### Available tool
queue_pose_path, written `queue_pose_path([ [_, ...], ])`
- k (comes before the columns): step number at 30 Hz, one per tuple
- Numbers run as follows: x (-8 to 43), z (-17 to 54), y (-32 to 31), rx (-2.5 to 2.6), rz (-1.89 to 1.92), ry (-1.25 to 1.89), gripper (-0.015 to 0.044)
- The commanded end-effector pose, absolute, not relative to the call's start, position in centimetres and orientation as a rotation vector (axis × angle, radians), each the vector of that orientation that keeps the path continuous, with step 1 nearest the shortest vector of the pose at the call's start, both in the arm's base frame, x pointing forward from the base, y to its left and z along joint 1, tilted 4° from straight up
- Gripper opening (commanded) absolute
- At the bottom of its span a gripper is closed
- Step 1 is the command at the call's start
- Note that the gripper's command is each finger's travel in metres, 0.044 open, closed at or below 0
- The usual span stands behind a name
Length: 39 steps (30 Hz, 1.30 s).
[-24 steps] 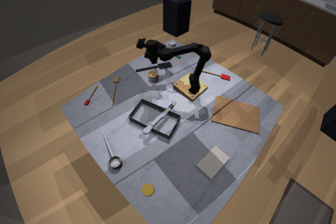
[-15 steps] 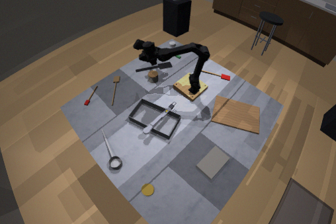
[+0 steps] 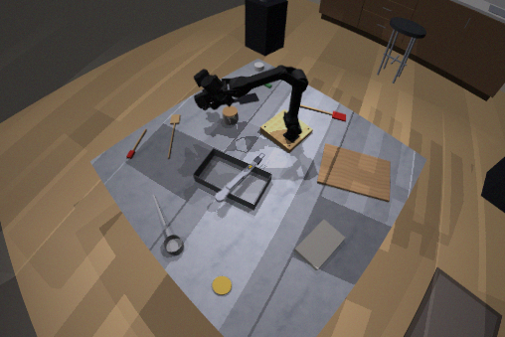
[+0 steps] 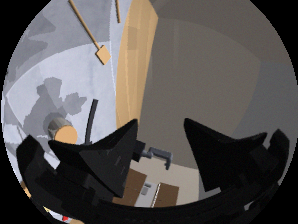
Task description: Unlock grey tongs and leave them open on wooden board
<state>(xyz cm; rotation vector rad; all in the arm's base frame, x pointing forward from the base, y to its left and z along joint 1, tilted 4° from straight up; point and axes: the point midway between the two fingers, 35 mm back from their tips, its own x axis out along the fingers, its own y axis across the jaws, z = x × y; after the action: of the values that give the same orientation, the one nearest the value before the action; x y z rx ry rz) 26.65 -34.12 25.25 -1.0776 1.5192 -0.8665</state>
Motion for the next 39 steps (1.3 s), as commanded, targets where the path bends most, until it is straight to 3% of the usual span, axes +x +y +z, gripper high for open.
queue_pose_path([
  [1,31.7,19.5,-31.2,-0.595,-0.827,1.240,0.0260],
  [23,36.0,10.4,-18.4,0.882,-1.004,1.114,0.0260],
  [39,34.9,9.1,-6.9,1.896,-1.781,1.170,0.0260],
])
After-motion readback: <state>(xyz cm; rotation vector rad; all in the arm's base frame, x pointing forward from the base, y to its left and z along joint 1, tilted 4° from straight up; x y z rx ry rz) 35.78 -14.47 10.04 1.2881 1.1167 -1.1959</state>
